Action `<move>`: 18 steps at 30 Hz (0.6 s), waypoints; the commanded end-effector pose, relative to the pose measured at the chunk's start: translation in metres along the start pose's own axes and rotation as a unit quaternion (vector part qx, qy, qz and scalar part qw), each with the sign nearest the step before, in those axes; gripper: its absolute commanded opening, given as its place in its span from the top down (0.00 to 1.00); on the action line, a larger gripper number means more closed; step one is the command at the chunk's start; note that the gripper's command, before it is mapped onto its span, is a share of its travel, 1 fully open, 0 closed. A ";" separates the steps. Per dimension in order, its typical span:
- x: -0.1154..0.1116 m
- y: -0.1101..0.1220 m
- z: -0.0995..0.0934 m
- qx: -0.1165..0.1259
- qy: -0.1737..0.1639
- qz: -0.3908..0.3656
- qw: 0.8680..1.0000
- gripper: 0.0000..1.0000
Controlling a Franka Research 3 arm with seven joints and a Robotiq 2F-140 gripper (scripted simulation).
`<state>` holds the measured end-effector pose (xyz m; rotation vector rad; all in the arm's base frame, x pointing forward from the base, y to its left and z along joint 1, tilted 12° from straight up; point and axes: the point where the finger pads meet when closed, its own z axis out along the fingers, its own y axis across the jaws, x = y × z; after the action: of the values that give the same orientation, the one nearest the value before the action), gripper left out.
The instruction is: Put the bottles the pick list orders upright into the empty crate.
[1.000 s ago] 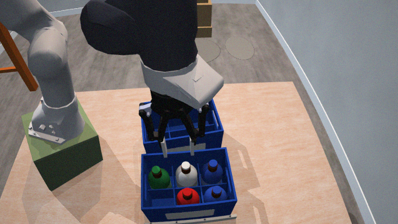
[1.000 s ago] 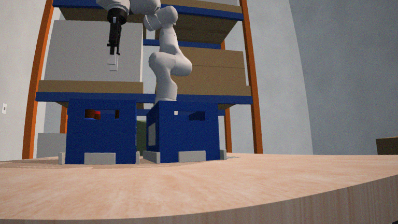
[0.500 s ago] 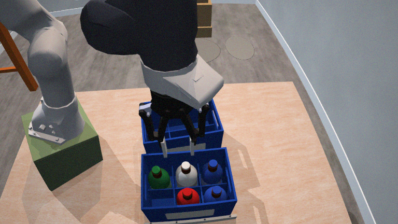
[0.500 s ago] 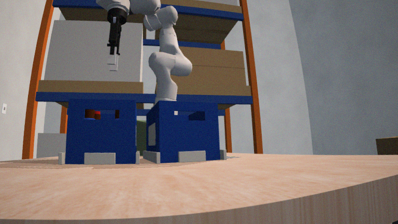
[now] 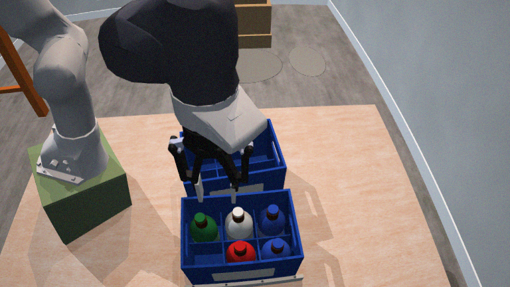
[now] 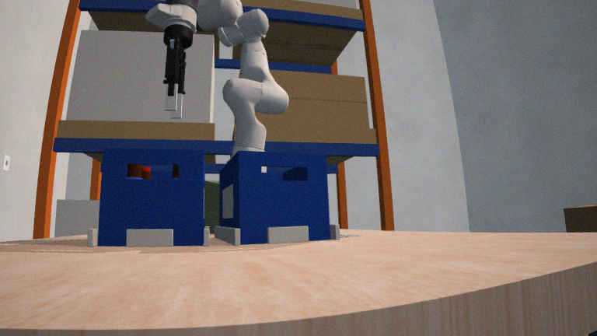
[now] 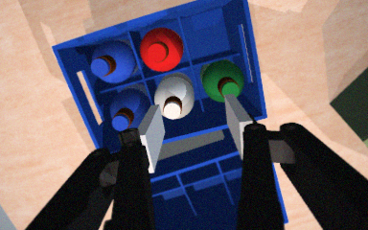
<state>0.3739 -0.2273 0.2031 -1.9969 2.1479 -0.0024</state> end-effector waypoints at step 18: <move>-0.021 0.043 0.064 -0.005 -0.006 0.217 0.976 0.62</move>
<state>0.3387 -0.1940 0.1410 -1.6623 2.4226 0.1032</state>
